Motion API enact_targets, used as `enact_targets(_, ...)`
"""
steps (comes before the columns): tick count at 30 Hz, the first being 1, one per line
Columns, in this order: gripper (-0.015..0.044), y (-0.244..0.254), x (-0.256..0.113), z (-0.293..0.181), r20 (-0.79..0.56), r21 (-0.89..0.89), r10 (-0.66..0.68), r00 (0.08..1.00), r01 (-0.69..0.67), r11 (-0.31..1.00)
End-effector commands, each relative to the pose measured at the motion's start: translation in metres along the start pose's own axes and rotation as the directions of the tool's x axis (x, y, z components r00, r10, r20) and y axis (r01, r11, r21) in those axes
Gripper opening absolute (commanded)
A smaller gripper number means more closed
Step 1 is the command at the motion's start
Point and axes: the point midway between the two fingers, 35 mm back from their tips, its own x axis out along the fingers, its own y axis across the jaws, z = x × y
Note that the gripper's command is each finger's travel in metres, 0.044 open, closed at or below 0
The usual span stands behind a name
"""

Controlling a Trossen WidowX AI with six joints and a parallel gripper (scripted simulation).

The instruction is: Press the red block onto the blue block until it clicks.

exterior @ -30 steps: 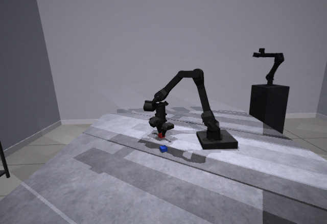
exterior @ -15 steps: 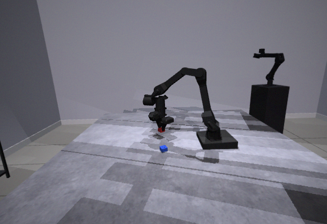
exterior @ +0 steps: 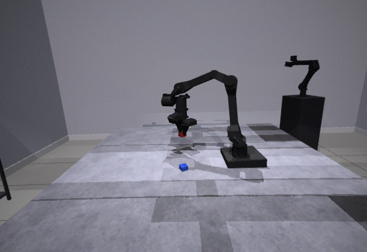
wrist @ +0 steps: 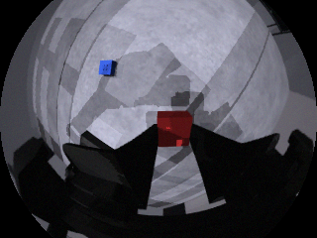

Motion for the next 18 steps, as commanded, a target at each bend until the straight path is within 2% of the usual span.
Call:
enact_targets(1,0.0,0.002,-0.012,-0.001,0.003,0.004,-0.001,1.0,0.001,1.0)
enact_targets(18,0.0,0.048,0.014,0.047,0.008,0.09,0.007,1.0,-0.008,0.996)
